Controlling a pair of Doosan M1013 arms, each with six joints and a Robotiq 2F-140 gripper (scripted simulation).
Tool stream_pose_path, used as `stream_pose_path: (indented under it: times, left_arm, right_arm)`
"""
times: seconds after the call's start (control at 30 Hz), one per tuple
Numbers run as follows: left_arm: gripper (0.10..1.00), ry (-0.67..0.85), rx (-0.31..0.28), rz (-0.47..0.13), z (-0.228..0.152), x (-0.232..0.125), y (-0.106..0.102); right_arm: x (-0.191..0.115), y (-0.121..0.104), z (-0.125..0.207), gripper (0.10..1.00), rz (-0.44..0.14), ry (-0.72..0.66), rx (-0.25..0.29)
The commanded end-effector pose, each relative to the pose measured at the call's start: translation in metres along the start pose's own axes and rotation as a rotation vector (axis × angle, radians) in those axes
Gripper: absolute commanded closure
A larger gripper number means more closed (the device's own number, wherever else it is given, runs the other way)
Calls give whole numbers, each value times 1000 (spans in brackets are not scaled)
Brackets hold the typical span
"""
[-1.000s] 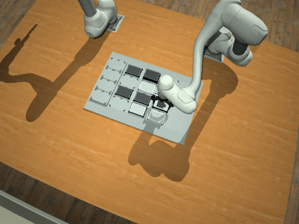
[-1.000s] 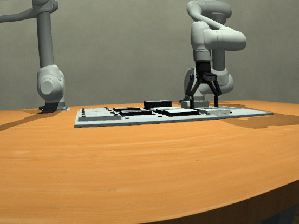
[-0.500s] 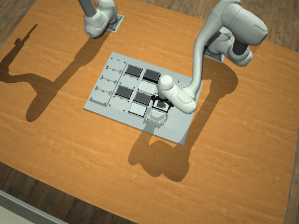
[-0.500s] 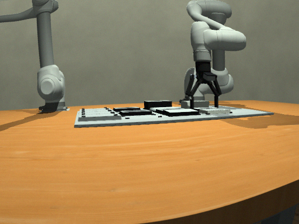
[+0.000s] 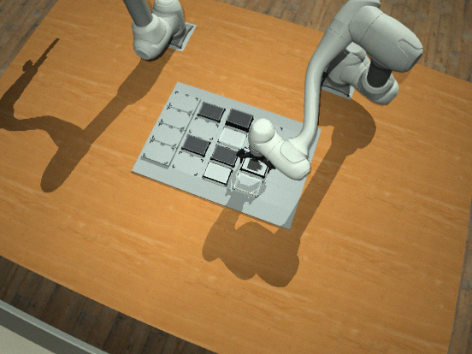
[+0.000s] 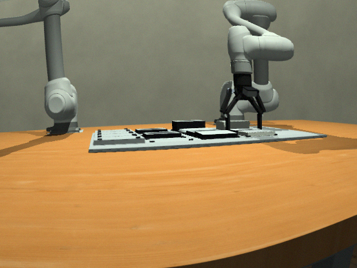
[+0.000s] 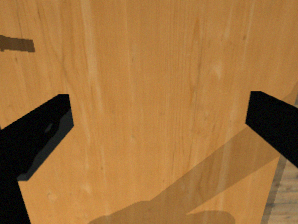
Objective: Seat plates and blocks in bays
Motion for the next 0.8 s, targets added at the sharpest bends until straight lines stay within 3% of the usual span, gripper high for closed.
stream_pose_path:
  times: [0.0, 0.43, 0.77]
  left_arm:
    - [100, 0, -1, 2, 0, 1, 1]
    - [100, 0, -1, 2, 0, 0, 1]
    - [100, 0, -1, 2, 0, 0, 13]
  right_arm:
    - [0, 1, 0, 98, 2, 0, 0]
    - [0, 1, 0, 98, 2, 0, 0]
    - [0, 1, 0, 98, 2, 0, 0]
Point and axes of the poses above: on each arm, the point where the finger pads meet when closed, its own y axis back along the fingers, its own z axis across the jaws, x = y × z, the point moved 6 cm from there along y, back along the fingers, and after that the axes turned 12 degrees about y, right-handed, at the moved point
